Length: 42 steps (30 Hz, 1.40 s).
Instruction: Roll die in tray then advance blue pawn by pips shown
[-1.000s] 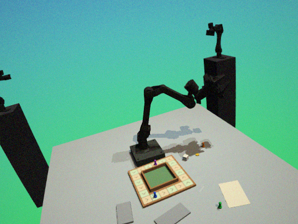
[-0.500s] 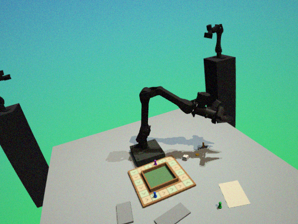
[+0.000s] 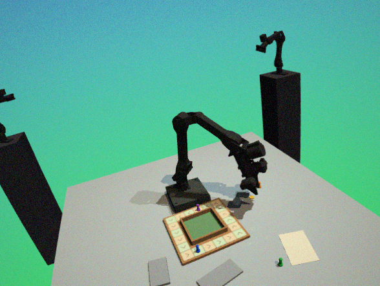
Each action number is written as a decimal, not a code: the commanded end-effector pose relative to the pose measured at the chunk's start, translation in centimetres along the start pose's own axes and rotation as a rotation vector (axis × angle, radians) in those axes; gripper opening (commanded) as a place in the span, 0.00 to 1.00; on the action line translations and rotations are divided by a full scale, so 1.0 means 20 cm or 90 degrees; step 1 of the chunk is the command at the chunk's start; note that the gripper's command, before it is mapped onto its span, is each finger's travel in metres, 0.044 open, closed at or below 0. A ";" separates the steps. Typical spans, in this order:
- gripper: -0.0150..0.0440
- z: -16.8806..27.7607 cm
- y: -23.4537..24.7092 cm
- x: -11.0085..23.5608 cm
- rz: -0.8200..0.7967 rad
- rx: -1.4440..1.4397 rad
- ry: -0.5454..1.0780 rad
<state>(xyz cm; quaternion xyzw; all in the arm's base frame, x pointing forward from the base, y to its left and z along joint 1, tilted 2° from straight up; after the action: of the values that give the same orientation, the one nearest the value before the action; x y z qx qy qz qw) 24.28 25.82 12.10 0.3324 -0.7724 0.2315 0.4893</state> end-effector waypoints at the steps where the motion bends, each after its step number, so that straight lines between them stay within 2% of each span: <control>1: 0.72 0.31 -0.08 0.07 0.003 -0.196 0.218; 9: 0.72 0.35 -0.09 0.08 0.005 -0.211 0.236; 15: 0.72 0.38 -0.08 0.00 0.005 -0.211 0.236; 40: 0.72 0.44 -0.07 -0.16 0.005 -0.211 0.236; 42: 0.63 0.44 -0.07 -0.16 0.005 -0.211 0.236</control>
<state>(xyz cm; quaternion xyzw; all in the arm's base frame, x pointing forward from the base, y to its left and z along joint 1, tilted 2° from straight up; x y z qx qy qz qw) 21.04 19.68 5.79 0.1970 -0.6988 0.1624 0.6682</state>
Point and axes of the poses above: the point midway between the two fingers, 35 mm back from their tips, its own x axis back along the fingers, its own y axis across the jaws, z = x × y, the point moved 4 cm from there along x, back along the fingers, and after that the axes turned 5 degrees about -x, right-handed, at the moved point
